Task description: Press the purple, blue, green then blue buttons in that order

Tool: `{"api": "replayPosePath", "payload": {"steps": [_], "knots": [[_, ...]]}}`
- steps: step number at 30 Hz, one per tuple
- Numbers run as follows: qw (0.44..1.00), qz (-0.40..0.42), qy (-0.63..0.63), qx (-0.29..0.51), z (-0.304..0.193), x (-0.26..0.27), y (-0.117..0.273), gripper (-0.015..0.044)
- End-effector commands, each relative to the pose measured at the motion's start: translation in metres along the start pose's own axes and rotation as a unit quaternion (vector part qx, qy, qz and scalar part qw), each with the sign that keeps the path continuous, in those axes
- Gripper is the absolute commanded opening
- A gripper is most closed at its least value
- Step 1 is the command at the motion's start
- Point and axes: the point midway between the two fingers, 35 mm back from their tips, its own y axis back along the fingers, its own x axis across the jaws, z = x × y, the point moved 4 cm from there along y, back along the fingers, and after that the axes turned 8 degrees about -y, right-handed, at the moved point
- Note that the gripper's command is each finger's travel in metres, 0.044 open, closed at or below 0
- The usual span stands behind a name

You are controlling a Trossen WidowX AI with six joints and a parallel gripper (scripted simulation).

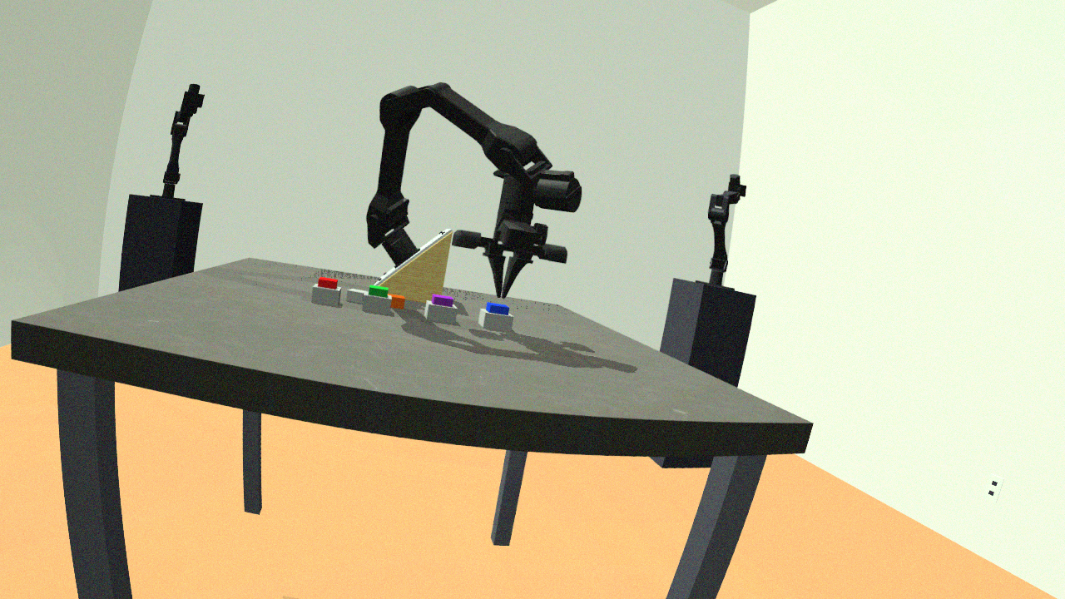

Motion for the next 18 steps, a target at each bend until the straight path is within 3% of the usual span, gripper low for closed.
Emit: {"api": "replayPosePath", "payload": {"steps": [1,18], "knots": [[1.000,-0.004,0.002,0.001,-0.001,-0.002,-0.008,0.0020],[1.000,-0.005,0.002,0.001,-0.001,-0.002,-0.020,0.0020]]}}
